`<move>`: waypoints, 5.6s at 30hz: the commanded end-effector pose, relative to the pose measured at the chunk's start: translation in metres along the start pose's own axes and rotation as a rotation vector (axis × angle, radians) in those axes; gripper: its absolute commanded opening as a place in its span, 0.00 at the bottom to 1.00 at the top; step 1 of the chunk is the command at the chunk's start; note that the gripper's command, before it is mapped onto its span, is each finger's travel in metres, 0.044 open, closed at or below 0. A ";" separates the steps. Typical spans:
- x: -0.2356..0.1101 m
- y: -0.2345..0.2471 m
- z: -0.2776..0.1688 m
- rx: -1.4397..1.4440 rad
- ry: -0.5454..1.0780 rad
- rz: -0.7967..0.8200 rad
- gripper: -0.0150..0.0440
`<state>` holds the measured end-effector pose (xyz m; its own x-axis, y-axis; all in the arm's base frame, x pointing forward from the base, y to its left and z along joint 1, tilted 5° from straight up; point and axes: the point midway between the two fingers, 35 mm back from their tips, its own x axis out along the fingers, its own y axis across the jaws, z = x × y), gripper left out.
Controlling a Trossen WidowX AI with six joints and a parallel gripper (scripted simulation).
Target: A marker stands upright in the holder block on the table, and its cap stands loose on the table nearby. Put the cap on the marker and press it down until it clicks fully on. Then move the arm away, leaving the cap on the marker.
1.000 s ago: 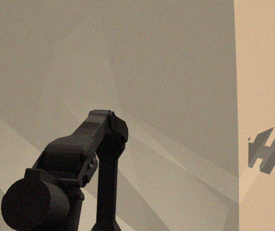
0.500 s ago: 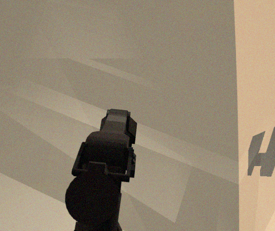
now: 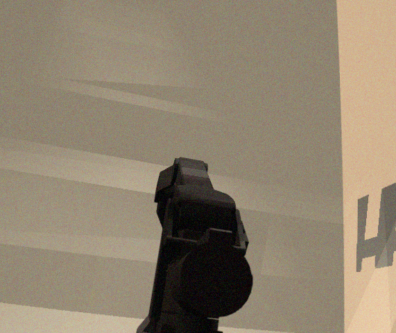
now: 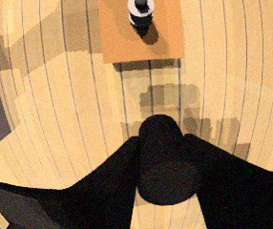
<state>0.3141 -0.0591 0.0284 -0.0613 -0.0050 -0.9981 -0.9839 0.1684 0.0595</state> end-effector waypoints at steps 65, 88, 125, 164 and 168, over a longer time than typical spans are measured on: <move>0.033 0.009 0.085 0.024 -0.020 -0.004 0.25; 0.032 0.009 0.085 0.020 -0.016 -0.005 0.83; -0.033 0.010 0.078 1.532 -0.019 0.011 0.25; 0.005 0.011 0.079 1.532 -0.019 0.011 0.25; 0.007 0.010 0.080 1.532 -0.019 0.011 0.25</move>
<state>0.3200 0.0208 0.0266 -0.0378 0.0132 -0.9992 0.1264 0.9919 0.0083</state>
